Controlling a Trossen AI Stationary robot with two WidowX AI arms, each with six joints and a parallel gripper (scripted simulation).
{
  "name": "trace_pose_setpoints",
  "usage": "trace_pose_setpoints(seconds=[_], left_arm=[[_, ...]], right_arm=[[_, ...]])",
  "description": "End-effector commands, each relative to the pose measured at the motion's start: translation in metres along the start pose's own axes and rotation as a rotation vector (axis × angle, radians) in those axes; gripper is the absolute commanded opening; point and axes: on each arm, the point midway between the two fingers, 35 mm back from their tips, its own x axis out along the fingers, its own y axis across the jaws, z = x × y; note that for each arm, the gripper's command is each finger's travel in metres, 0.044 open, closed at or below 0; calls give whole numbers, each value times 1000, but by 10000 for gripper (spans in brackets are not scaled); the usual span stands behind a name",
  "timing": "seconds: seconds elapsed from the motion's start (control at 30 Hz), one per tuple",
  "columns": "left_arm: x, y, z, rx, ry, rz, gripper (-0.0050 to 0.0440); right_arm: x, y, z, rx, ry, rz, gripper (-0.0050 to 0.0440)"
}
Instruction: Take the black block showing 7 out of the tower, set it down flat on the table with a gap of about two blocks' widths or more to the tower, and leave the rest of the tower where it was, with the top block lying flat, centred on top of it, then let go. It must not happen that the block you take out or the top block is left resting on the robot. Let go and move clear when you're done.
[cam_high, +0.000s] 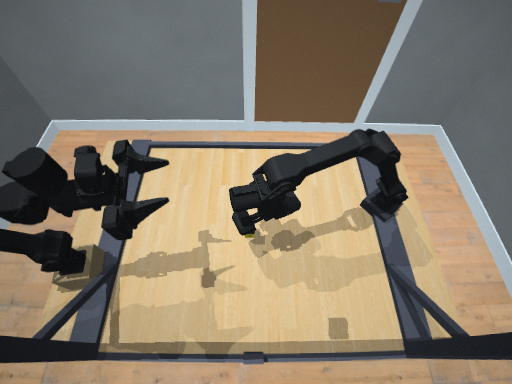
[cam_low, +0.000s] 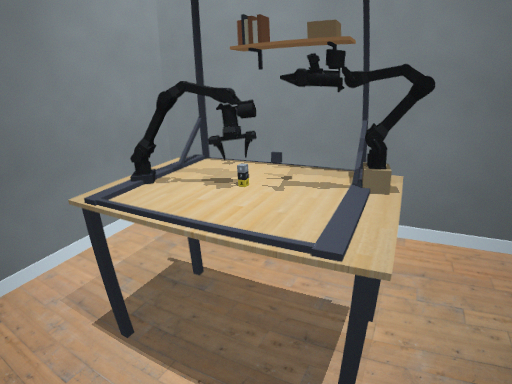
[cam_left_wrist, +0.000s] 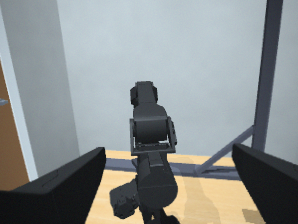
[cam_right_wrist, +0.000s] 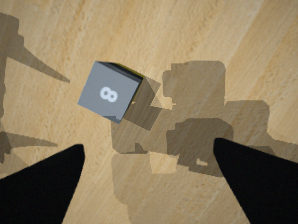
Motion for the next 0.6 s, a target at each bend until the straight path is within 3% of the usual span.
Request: trace_pose_setpoints(seconds=[0.0, 0.1, 0.37, 0.57], left_arm=[[-2, 0, 0, 4, -3, 3, 400], [-2, 0, 0, 4, -3, 3, 400], [-2, 0, 0, 4, -3, 3, 400], [-2, 0, 0, 4, -3, 3, 400]], right_arm=[[-6, 5, 37, 278, -44, 38, 400], [-4, 2, 52, 406, -59, 39, 400], [-11, 4, 51, 405, -59, 58, 400], [-30, 9, 47, 181, -63, 89, 400]])
